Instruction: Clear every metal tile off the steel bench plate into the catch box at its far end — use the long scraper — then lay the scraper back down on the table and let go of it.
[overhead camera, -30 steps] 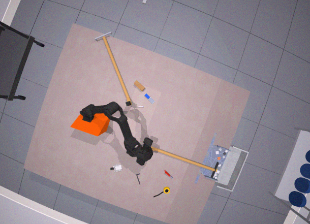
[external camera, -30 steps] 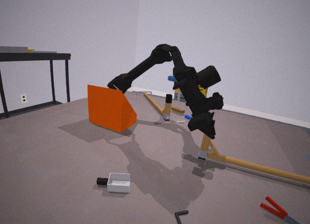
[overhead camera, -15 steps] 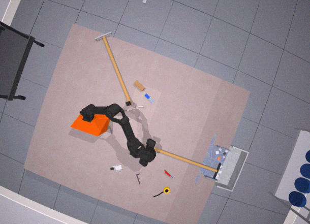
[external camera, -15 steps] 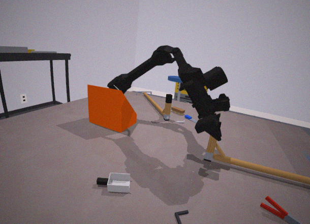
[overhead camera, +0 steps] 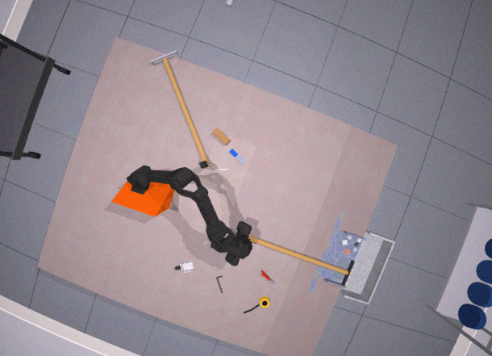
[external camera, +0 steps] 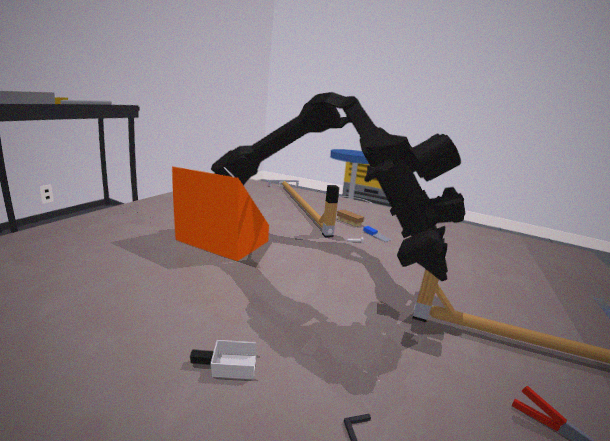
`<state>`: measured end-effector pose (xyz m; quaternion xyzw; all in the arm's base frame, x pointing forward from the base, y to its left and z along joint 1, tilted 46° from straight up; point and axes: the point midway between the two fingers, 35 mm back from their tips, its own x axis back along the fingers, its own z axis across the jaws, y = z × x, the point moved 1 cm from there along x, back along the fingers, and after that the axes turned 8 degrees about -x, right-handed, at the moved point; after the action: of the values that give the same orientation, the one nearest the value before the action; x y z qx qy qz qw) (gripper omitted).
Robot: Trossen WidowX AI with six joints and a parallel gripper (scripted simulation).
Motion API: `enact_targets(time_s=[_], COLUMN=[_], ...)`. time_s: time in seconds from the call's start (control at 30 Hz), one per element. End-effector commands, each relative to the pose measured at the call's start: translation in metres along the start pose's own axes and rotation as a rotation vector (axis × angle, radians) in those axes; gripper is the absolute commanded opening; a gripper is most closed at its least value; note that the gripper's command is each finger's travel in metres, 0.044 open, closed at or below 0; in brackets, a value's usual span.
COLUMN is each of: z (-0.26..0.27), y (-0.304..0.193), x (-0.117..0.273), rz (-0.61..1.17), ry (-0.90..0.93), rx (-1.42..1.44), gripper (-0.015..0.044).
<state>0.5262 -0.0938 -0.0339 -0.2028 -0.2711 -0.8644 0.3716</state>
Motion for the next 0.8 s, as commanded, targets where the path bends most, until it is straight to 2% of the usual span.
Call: enact_targets(time_s=[0.0,0.77], z=[-0.0007,0.0019], y=[0.0059,0.0063], x=[-0.0023,-0.0047], rz=[-0.007,-0.005], ry=[-0.002,0.0], rx=[-0.005,-0.001], gripper=[0.0,0.0])
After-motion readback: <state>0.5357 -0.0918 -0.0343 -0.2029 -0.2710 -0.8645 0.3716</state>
